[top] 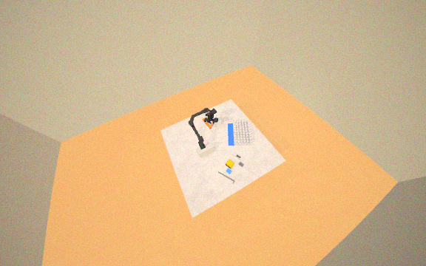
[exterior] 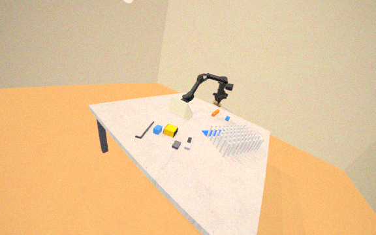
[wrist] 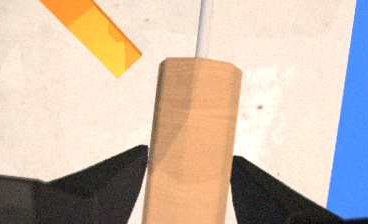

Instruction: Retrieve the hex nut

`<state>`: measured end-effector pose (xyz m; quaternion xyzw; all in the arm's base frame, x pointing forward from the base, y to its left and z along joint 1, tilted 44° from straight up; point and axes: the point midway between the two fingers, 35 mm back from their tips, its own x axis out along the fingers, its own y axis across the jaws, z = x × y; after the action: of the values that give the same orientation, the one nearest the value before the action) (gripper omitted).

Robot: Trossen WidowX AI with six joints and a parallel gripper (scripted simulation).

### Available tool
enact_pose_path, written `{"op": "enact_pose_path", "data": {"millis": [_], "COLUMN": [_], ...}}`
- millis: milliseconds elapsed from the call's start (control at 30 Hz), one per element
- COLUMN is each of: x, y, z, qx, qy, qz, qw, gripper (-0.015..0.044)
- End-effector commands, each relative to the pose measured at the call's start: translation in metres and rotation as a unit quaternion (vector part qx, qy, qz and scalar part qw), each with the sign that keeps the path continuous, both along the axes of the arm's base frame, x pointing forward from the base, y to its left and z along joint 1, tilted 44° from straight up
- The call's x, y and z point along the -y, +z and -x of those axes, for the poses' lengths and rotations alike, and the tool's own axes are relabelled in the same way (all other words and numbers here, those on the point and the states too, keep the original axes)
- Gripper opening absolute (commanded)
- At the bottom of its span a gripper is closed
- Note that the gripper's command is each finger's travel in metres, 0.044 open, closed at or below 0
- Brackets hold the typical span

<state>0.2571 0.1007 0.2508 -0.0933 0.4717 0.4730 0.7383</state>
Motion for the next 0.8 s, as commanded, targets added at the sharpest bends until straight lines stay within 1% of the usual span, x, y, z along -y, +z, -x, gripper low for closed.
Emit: {"op": "enact_pose_path", "data": {"millis": [0, 367, 767], "x": [0.011, 0.039, 0.072], "y": [-0.008, -0.025, -0.043], "z": [-0.004, -0.012, -0.016], "qx": [-0.036, -0.136, -0.233], "qy": [-0.053, -0.211, -0.379], "qz": [0.008, 0.024, 0.036], "qw": [0.998, 0.968, 0.895], "gripper": [0.0000, 0.0000, 0.0000]}}
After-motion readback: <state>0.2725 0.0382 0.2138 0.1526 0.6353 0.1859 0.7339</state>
